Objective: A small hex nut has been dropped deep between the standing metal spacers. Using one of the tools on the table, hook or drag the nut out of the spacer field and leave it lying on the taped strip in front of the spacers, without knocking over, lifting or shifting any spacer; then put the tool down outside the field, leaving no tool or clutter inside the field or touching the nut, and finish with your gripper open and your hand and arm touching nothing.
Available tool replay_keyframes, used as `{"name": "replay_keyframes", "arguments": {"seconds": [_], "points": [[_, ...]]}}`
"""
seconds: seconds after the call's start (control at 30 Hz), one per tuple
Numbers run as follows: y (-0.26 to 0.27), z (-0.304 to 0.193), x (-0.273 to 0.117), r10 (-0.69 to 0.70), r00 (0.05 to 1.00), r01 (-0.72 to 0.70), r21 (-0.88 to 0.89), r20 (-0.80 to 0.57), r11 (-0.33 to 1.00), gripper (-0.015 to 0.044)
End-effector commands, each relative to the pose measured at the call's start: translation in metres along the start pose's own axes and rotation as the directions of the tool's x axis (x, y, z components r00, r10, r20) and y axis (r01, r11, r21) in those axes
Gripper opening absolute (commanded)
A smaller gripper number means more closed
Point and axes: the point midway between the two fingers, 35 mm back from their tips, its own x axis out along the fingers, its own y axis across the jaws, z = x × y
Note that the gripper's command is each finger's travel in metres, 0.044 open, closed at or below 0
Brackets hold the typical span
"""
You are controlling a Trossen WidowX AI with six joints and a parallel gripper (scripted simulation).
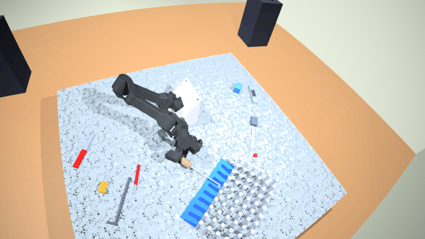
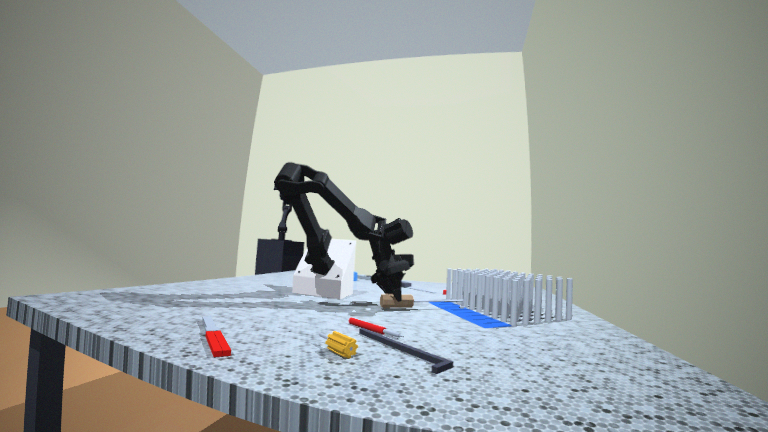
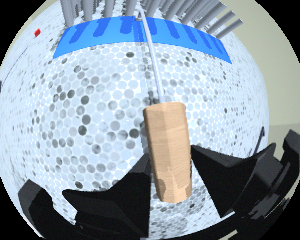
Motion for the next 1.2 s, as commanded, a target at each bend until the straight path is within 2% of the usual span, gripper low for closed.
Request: {"name": "replay_keyframes", "arguments": {"seconds": [0.0, 0.53, 1.17], "points": [[-0.004, 0.004, -0.004, -0.008, 1.0, 0.008, 0.01, 0.007, 1.0, 0.0], [-0.007, 0.006, -0.012, -0.008, 1.0, 0.008, 0.011, 0.007, 1.0, 0.0], [-0.005, -0.031, -0.031, -0.004, 1.0, 0.004, 0.005, 0.008, 1.0, 0.0]]}}
